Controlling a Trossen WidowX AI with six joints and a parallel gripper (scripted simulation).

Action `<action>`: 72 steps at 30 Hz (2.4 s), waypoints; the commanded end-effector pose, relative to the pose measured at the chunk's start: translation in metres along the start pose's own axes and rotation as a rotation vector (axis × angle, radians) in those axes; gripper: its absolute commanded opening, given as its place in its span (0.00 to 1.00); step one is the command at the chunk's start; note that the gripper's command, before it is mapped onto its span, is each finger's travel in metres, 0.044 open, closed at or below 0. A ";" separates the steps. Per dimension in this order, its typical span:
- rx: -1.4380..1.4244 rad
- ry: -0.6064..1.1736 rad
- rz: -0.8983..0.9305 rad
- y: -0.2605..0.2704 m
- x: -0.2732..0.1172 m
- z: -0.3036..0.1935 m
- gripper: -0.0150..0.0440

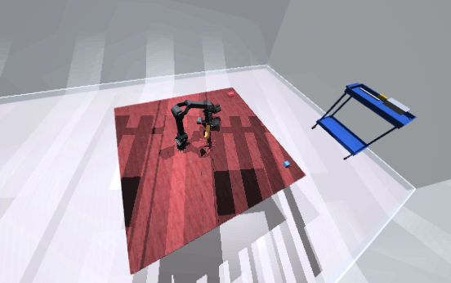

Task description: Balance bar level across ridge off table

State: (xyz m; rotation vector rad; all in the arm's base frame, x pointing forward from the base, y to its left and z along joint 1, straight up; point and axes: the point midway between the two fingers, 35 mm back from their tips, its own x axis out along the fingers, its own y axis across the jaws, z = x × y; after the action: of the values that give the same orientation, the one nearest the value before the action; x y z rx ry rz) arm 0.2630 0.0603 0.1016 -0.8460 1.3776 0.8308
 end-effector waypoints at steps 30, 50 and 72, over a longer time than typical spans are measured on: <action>0.000 0.000 0.000 0.000 0.000 0.000 0.25; 0.000 0.000 0.000 0.000 0.000 0.000 0.54; 0.000 0.000 0.000 0.000 0.000 0.000 0.54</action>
State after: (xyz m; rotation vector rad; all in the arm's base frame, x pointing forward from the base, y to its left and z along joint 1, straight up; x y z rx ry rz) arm 0.2630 0.0603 0.1016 -0.8459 1.3774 0.8310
